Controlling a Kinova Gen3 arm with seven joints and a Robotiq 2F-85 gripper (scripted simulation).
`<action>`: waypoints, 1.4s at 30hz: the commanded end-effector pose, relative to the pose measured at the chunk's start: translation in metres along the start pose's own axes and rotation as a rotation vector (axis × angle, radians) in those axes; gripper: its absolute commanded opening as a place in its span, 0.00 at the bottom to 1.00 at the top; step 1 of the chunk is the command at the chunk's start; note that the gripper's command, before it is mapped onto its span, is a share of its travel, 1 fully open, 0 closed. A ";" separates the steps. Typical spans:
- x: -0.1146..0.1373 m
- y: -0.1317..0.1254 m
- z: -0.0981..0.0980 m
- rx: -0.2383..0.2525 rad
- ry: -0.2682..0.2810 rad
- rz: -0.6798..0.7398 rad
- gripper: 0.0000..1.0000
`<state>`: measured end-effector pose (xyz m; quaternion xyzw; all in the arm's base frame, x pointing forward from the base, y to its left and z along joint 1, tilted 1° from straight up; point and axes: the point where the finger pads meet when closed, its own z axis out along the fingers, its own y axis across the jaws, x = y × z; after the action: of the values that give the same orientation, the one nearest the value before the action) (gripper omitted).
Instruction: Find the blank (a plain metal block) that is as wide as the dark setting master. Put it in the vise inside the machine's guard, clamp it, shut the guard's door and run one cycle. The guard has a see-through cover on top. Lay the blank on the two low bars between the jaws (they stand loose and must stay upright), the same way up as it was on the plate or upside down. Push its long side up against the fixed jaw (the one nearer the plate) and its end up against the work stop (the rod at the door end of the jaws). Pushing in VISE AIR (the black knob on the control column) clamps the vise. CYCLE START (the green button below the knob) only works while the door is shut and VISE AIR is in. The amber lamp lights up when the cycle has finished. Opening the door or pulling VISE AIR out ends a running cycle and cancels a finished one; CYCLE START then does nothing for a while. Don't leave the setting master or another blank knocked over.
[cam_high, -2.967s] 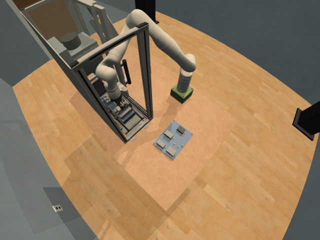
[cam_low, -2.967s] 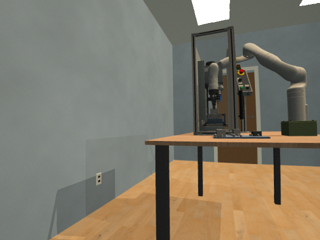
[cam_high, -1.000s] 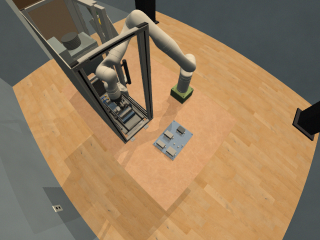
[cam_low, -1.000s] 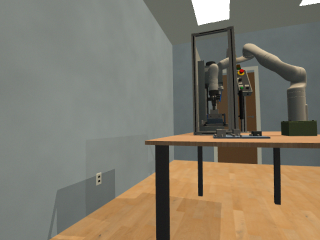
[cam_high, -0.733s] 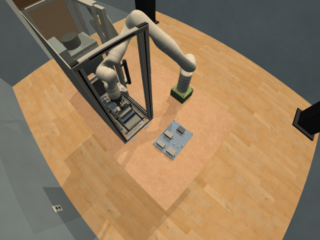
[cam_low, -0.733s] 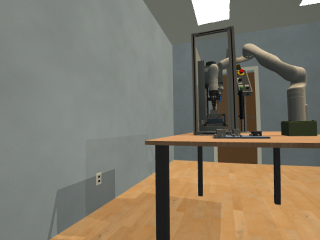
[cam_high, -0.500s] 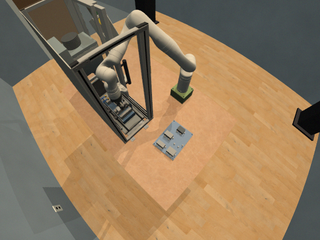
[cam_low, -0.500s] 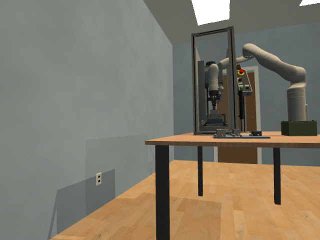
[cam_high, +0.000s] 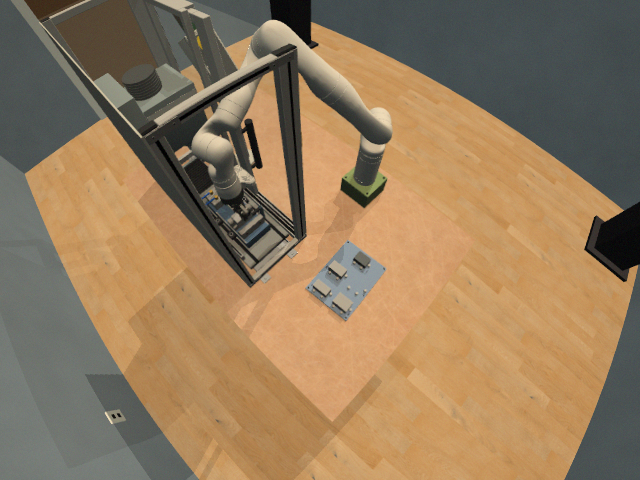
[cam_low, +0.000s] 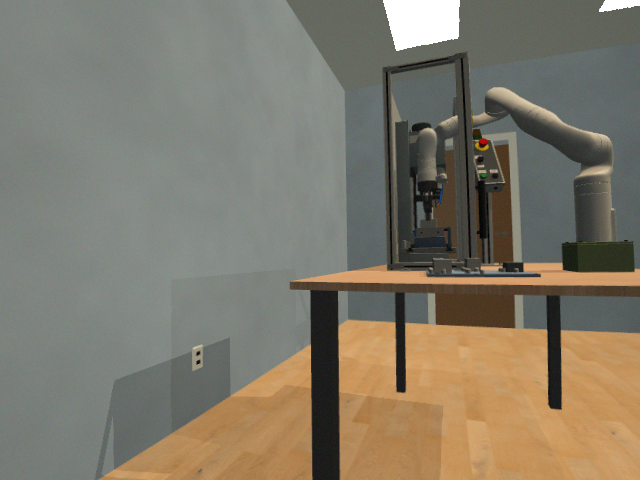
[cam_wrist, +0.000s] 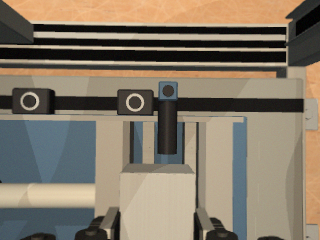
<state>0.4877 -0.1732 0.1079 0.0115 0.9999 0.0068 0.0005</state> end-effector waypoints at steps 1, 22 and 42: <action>0.000 0.000 0.000 0.001 -0.002 -0.001 0.10; 0.000 0.001 0.004 0.003 -0.001 -0.004 0.10; -0.001 0.002 0.005 0.003 -0.001 -0.004 0.10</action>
<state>0.4884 -0.1721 0.1054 0.0101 0.9999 0.0068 0.0011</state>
